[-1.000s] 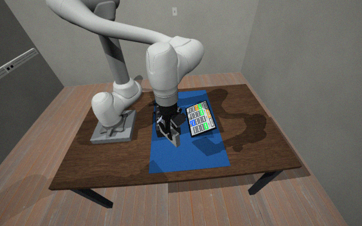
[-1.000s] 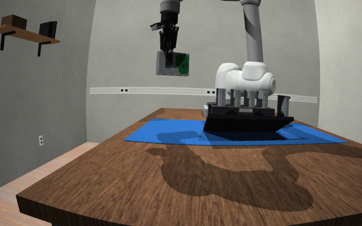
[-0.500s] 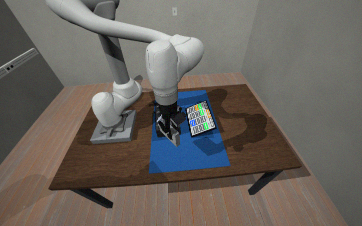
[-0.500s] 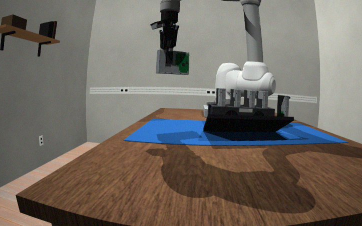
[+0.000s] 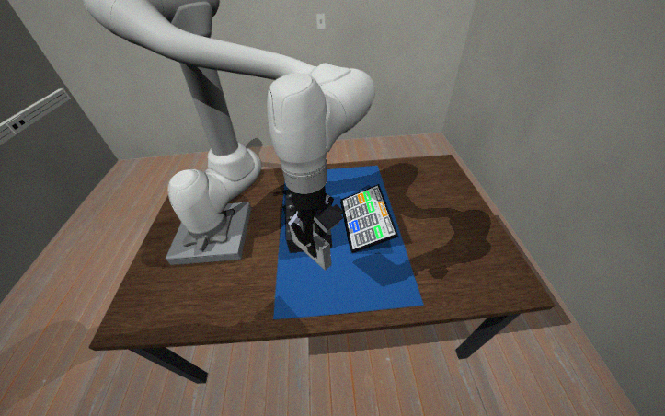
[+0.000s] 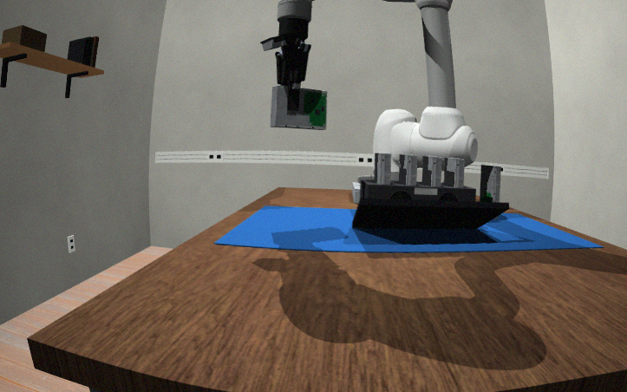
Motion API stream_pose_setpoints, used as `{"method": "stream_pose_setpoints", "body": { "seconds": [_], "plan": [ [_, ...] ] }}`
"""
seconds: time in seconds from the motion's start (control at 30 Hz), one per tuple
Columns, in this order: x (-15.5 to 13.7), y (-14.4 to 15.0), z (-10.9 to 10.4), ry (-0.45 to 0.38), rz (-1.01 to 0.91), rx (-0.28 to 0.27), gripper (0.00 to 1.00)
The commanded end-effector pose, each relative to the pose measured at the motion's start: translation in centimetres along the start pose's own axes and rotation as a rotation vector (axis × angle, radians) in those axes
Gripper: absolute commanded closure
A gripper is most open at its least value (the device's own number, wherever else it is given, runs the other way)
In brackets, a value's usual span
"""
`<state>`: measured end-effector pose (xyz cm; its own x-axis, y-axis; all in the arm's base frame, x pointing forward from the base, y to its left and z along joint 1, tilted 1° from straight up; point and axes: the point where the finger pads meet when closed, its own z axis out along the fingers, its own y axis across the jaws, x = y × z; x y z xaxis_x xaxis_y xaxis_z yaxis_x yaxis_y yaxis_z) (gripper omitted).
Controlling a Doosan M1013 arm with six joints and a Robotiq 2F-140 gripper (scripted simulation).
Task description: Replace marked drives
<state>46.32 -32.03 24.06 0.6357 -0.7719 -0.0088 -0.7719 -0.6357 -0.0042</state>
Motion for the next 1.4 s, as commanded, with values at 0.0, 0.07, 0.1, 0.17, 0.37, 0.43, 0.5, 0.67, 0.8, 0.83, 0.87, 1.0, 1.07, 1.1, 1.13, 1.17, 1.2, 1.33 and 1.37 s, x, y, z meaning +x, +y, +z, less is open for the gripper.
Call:
{"method": "stream_pose_setpoints", "body": {
  "seconds": [0.0, 0.07, 0.1, 0.17, 0.37, 0.43, 0.5, 0.67, 0.8, 0.83, 0.87, 1.0, 1.07, 1.1, 1.13, 1.17, 1.2, 1.33, 1.37],
  "plan": [
    [0.02, -0.02, -0.07, 0.001, -0.053, 0.001, 0.90],
    [0.02, -0.02, -0.07, 0.001, -0.099, 0.001, 0.90],
    [0.02, -0.03, -0.07, 0.001, -0.124, 0.001, 0.90],
    [0.02, -0.03, -0.07, 0.001, -0.177, 0.001, 0.90],
    [0.02, -0.03, -0.07, 0.001, -0.328, 0.001, 0.90],
    [0.02, -0.03, -0.07, 0.001, -0.349, 0.001, 0.90],
    [0.02, -0.03, -0.07, 0.001, -0.367, 0.001, 0.90],
    [0.02, -0.03, -0.07, 0.001, -0.421, 0.001, 0.90],
    [0.02, -0.03, -0.07, 0.001, -0.428, 0.001, 0.90],
    [0.02, -0.03, -0.07, 0.001, -0.428, 0.001, 0.90],
    [0.02, -0.03, -0.07, 0.001, -0.429, 0.001, 0.90],
    [0.02, -0.03, -0.07, 0.001, -0.441, 0.001, 0.90],
    [0.02, -0.03, -0.07, 0.001, -0.449, 0.001, 0.90],
    [0.02, -0.03, -0.07, 0.001, -0.460, 0.001, 0.90],
    [0.02, -0.03, -0.07, 0.001, -0.473, 0.001, 0.90],
    [0.02, -0.03, -0.07, 0.001, -0.489, 0.001, 0.90],
    [0.02, -0.03, -0.07, 0.001, -0.507, 0.001, 0.90],
    [0.02, -0.03, -0.07, 0.001, -0.599, 0.001, 0.90],
    [0.02, -0.03, -0.07, 0.001, -0.625, 0.001, 0.90]
  ]
}}
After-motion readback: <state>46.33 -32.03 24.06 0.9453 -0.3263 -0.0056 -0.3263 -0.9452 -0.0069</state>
